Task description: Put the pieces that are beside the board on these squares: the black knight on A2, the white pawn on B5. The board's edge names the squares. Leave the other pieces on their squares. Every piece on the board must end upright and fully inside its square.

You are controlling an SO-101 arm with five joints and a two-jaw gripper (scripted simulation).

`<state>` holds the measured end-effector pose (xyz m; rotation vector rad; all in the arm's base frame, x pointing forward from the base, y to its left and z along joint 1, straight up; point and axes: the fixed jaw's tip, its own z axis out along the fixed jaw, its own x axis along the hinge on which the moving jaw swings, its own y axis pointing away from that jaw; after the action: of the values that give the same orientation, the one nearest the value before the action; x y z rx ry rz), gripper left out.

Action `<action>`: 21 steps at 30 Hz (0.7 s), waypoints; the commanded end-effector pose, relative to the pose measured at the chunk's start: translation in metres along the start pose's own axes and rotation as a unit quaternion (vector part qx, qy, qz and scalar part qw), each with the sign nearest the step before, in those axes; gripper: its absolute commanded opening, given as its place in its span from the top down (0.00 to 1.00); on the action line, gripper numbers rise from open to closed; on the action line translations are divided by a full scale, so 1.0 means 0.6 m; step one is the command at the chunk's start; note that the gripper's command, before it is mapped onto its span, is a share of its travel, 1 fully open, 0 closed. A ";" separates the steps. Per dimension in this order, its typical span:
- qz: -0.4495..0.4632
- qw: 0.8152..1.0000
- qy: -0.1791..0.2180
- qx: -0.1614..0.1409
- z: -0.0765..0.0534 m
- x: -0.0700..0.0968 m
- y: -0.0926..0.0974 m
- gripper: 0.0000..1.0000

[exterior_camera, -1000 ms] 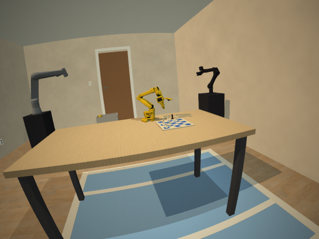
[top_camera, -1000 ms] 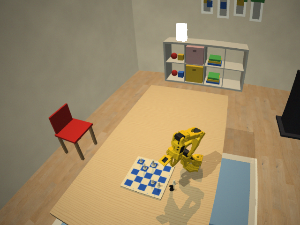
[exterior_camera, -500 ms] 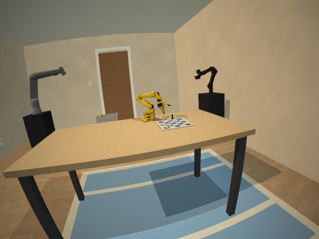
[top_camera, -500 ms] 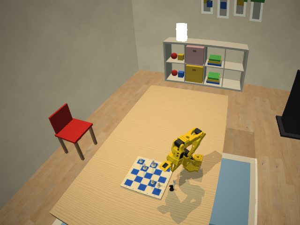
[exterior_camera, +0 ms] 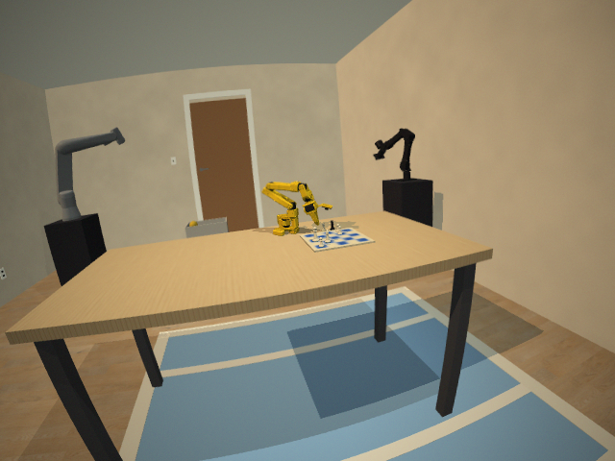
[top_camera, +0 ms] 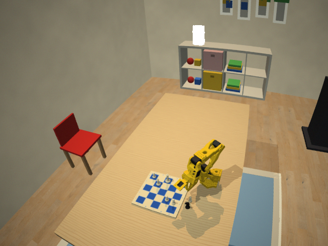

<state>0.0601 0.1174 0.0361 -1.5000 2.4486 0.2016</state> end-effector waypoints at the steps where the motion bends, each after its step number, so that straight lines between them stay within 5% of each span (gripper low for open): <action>1: -0.003 1.000 0.010 -0.002 0.006 0.007 0.002 1.00; 21: -0.004 1.000 0.011 -0.002 0.013 0.014 0.003 1.00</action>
<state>0.0580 0.1139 0.0289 -1.5085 2.4616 0.1911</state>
